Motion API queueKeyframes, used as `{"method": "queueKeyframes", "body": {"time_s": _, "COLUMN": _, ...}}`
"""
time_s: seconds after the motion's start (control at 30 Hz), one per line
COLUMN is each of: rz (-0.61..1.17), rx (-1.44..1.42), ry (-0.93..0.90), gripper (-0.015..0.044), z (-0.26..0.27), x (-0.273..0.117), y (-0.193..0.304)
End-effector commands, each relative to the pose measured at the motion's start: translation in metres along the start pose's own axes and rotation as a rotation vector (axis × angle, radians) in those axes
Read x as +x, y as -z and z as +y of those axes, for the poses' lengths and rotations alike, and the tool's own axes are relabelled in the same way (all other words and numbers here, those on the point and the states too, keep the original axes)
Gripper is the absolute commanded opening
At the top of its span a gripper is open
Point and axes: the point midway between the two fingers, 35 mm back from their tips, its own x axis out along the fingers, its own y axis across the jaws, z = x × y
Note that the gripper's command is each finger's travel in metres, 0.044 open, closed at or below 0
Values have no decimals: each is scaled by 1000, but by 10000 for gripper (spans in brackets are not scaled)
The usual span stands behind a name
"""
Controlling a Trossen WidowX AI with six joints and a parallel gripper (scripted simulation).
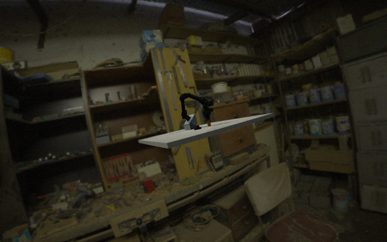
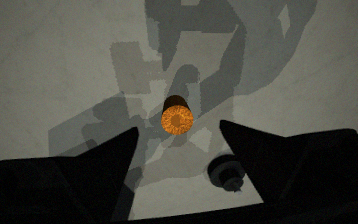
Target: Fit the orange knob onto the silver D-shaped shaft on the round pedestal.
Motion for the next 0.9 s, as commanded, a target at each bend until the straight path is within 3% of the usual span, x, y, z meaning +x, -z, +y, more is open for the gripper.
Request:
{"method": "queueKeyframes", "body": {"time_s": 0.0, "rz": 8, "rx": -9, "ry": -1, "gripper": 440, "z": 1, "x": 7, "y": 1}}
{"method": "queueKeyframes", "body": {"time_s": 0.87, "rz": 8, "rx": -9, "ry": -1, "gripper": 440, "z": 0, "x": 50, "y": 1}}
